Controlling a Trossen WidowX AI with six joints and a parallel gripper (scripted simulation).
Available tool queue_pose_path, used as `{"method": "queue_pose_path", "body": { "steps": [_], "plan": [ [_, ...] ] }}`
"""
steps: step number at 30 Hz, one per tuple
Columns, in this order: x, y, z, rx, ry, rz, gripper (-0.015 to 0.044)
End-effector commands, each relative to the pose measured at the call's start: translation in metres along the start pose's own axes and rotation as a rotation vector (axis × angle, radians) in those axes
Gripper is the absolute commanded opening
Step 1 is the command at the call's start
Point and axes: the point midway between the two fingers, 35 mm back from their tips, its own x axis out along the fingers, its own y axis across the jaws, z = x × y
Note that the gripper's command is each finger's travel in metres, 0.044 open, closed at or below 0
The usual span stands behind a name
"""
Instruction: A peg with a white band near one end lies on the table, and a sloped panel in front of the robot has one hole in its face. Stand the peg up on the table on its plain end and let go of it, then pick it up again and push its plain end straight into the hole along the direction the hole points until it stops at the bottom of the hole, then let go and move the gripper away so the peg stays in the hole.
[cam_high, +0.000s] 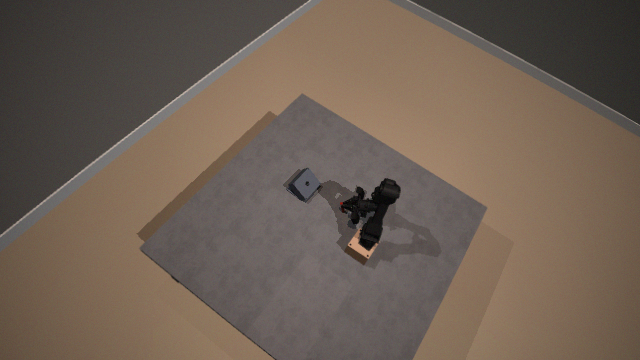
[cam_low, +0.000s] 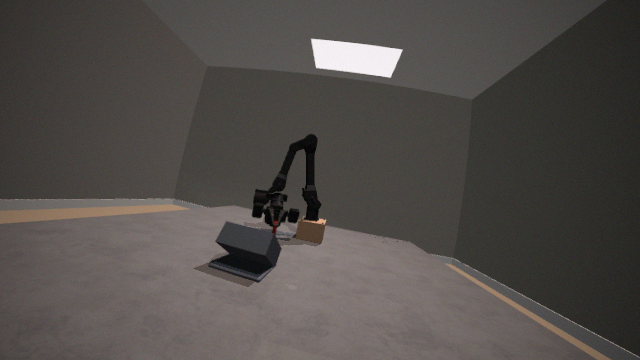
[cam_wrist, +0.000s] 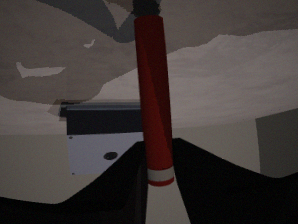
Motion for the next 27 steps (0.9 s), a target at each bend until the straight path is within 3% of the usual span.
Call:
{"method": "queue_pose_path", "body": {
  "steps": [1, 16, 27],
  "plan": [
    [-0.0022, 0.0014, 0.0007, -0.007, 0.035, 0.003, 0.0049],
    [-0.0096, 0.0008, 0.0078, -0.007, 0.164, 0.002, 0.0049],
    [-0.0086, 0.0008, 0.0093, -0.013, 0.143, 0.003, 0.0049]
  ]
}}
